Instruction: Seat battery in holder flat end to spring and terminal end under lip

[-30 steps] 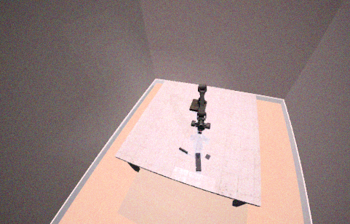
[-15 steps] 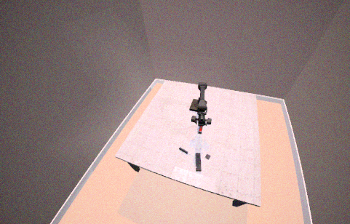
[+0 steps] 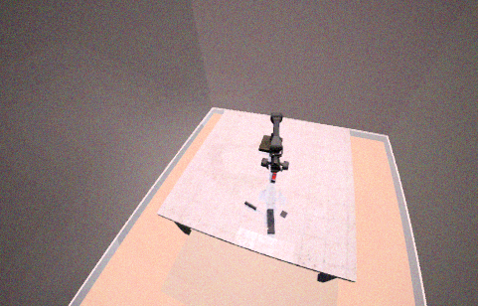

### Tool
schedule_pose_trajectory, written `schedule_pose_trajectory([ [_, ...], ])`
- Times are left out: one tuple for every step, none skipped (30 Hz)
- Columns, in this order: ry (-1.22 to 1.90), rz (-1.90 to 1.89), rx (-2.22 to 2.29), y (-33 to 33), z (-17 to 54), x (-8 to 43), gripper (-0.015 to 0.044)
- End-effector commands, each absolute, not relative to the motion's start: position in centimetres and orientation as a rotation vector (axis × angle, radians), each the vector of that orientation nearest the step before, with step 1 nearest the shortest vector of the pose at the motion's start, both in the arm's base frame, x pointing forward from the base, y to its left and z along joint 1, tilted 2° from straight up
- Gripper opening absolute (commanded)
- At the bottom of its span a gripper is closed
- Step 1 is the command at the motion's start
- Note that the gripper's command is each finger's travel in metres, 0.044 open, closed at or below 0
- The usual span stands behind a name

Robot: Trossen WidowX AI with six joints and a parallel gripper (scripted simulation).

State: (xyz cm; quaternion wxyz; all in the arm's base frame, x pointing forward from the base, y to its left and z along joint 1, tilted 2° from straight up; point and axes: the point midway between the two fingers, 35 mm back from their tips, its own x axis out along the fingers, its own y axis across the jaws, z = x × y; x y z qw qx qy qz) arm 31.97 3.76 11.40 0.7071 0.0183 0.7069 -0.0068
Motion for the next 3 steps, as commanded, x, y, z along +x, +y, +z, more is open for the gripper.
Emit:
schedule_pose_trajectory([
  [1.575, -0.018, 0.046, 3.79, 11.31, 31.93, 0.0440],
  [1.575, -0.018, 0.046, 3.79, 11.31, 31.93, 0.0440],
  [1.575, -0.018, 0.046, 3.79, 11.31, 31.93, 0.0440],
])
